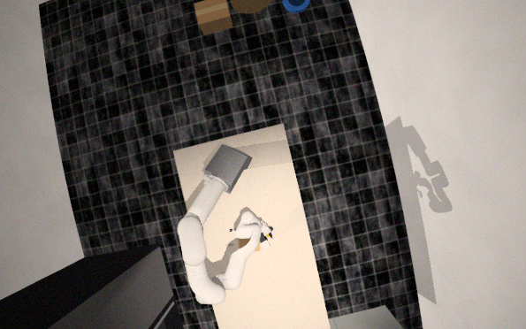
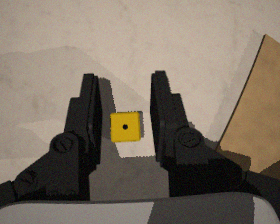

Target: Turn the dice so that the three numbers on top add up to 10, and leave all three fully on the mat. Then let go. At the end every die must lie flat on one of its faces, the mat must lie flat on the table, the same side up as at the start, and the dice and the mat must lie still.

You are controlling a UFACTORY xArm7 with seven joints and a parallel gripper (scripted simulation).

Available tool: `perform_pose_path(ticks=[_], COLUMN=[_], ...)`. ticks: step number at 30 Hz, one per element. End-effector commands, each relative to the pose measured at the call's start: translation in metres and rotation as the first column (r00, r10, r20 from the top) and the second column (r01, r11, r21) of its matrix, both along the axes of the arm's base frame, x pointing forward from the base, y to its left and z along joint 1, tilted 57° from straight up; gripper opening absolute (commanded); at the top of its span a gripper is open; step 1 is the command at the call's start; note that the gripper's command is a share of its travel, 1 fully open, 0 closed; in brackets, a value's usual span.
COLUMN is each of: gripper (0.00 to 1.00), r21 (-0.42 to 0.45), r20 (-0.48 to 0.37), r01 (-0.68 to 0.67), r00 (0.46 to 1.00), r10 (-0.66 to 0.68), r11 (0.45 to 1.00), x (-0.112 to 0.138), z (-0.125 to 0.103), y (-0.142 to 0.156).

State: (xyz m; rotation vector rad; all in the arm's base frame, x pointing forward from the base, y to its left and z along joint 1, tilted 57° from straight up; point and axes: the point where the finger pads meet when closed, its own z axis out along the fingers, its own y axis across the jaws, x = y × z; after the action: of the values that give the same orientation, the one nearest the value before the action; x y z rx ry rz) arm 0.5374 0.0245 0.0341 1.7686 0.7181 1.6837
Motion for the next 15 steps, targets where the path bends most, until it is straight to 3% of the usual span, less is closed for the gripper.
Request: perform_pose_path(ticks=[1, 15], gripper=[0.31, 0.31], r21=[0.001, 0.001], r20=[0.0, 0.0], r01=[-0.002, -0.002], r00=[1.0, 1.0], r10=[0.002, 0.002], r11=[1.0, 1.0], x=[0.0, -0.01], z=[0.0, 0.0], y=[0.002, 0.002])
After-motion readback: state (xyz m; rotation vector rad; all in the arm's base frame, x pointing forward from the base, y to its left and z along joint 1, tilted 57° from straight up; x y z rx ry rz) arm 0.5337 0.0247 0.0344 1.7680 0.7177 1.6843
